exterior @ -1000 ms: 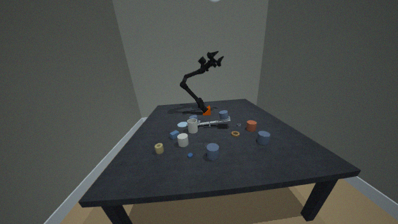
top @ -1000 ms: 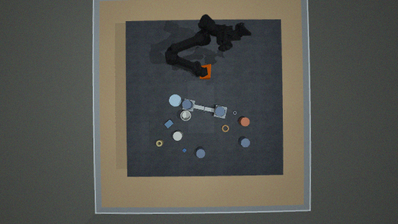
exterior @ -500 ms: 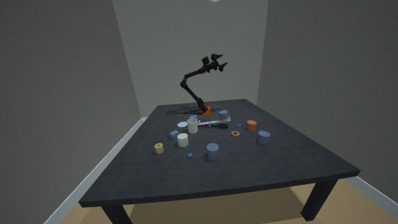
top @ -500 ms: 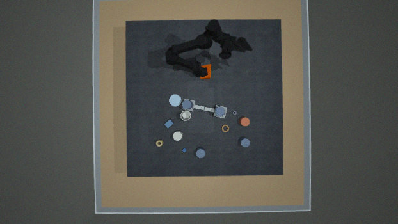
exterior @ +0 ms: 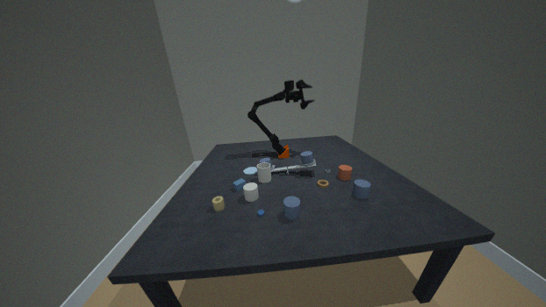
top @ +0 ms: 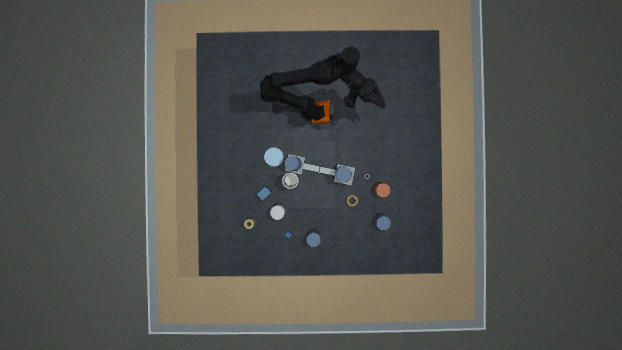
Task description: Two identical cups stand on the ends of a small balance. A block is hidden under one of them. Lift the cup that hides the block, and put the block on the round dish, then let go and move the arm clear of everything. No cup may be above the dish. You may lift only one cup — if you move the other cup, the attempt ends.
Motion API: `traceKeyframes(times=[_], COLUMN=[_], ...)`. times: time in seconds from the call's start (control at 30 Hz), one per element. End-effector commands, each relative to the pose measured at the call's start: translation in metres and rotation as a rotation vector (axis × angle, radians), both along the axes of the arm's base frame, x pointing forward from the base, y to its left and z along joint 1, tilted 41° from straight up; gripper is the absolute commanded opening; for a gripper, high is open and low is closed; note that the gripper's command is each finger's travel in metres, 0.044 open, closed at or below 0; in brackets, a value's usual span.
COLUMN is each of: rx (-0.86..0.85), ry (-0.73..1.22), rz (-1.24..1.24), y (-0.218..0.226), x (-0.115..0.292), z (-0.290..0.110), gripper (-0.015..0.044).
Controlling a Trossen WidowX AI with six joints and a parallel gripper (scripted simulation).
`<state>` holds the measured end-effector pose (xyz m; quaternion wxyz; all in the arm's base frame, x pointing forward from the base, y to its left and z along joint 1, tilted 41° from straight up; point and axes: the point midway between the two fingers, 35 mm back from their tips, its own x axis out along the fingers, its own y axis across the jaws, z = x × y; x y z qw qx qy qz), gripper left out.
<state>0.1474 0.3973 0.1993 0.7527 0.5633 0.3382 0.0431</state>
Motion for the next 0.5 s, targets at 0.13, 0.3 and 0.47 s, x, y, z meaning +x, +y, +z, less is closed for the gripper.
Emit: traceKeyframes(times=[0.13, 0.3, 0.47], rx=[-0.285, -0.458, -0.631], ry=[-0.017, -0.016, -0.005], rz=[-0.035, -0.052, -0.062], y=[-0.035, -0.061, -0.087], x=[0.021, 0.032, 0.041], z=[-0.032, -0.046, -0.057], gripper=[0.0440, 0.0440, 0.0440])
